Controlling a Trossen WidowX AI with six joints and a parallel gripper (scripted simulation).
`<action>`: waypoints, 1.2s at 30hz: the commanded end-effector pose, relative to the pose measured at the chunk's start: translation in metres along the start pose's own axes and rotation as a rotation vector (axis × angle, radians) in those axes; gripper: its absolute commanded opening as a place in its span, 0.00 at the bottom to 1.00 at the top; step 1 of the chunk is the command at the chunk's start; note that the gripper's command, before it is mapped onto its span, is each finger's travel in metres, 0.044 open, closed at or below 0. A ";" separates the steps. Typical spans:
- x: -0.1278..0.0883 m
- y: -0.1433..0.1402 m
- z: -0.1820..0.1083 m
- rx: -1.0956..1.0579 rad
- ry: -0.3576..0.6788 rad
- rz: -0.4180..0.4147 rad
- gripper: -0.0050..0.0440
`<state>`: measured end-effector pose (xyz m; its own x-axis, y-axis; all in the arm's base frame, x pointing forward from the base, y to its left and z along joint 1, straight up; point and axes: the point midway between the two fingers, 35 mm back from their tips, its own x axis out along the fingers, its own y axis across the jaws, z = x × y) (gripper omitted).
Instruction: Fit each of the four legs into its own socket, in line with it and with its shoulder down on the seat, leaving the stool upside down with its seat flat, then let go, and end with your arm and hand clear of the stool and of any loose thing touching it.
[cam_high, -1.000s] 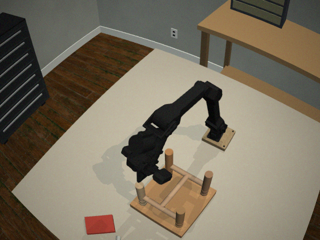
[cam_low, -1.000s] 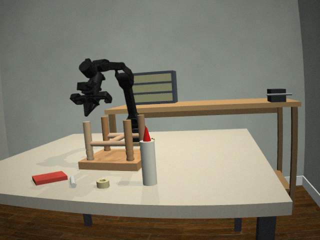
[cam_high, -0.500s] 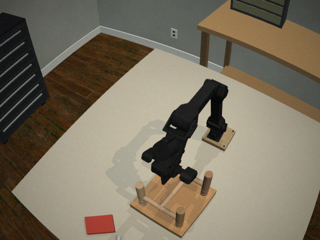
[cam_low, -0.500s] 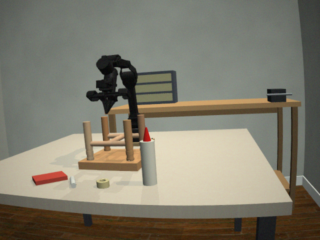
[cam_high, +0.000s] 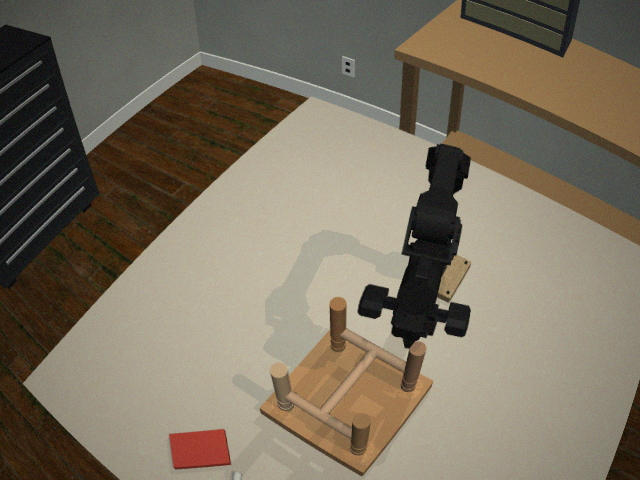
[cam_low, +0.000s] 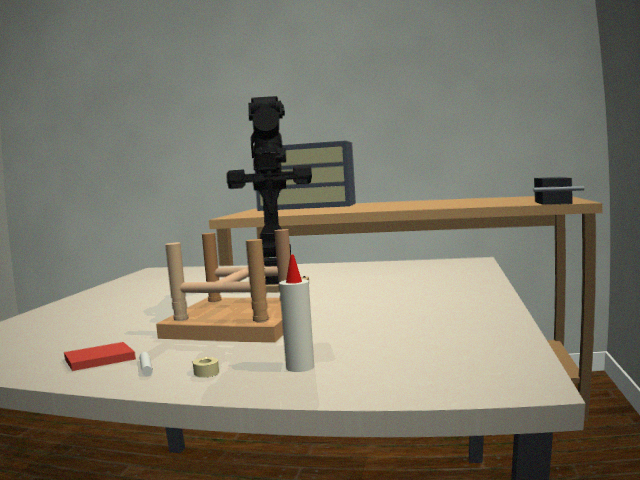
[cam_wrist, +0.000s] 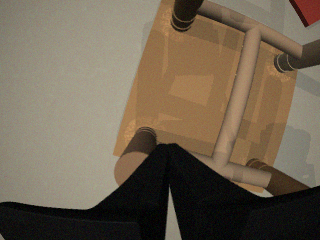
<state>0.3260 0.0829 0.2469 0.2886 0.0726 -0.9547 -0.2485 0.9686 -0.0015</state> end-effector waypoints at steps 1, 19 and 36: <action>-0.009 0.019 -0.021 -0.054 0.039 0.016 0.10; 0.014 0.019 -0.029 -0.054 0.039 0.016 0.10; 0.029 0.019 -0.033 -0.054 0.039 0.016 0.10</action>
<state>0.3013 0.0959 0.2108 0.2470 0.0771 -0.9659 -0.3053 0.9523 -0.0021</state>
